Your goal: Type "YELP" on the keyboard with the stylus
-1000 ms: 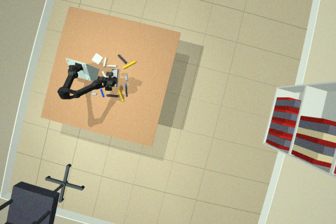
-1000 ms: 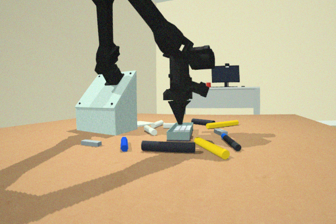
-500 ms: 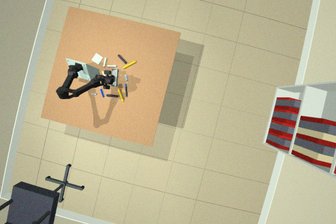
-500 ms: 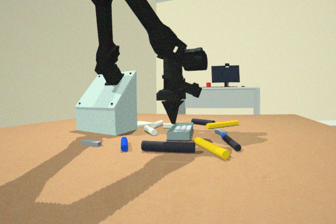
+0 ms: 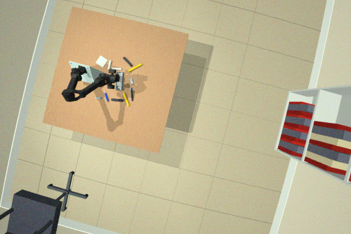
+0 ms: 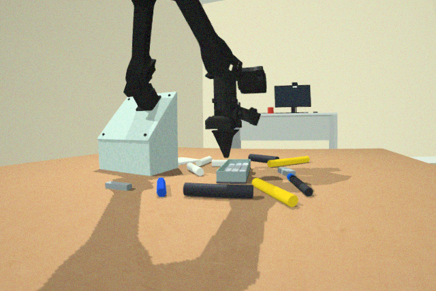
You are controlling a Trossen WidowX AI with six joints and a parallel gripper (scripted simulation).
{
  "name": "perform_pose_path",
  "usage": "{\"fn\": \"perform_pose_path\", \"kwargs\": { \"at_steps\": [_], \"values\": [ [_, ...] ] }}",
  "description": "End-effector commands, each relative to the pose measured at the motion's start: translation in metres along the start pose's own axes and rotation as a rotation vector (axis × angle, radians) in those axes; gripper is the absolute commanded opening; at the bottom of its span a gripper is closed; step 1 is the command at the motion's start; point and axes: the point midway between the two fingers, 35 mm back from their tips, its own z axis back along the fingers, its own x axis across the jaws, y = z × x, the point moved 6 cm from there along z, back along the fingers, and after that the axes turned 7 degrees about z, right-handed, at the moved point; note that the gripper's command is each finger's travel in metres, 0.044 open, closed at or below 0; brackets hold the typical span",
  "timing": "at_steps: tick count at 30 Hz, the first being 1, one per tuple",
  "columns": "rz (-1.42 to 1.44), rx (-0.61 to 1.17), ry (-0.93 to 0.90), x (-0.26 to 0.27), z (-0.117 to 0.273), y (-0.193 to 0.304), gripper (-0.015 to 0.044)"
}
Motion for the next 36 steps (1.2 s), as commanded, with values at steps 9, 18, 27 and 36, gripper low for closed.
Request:
{"fn": "perform_pose_path", "kwargs": {
  "at_steps": [9, 18, 27, 36],
  "values": [
    [0.01, 0.007, -0.002, 0.037, -0.002, 0.0, 0.0],
    [0.01, 0.005, -0.006, 0.038, 0.036, -0.003, 0.0],
    [0.009, 0.006, -0.004, 0.037, 0.057, -0.002, 0.0],
    [0.012, 0.002, -0.001, 0.037, 0.054, -0.003, 0.0105]
  ]
}}
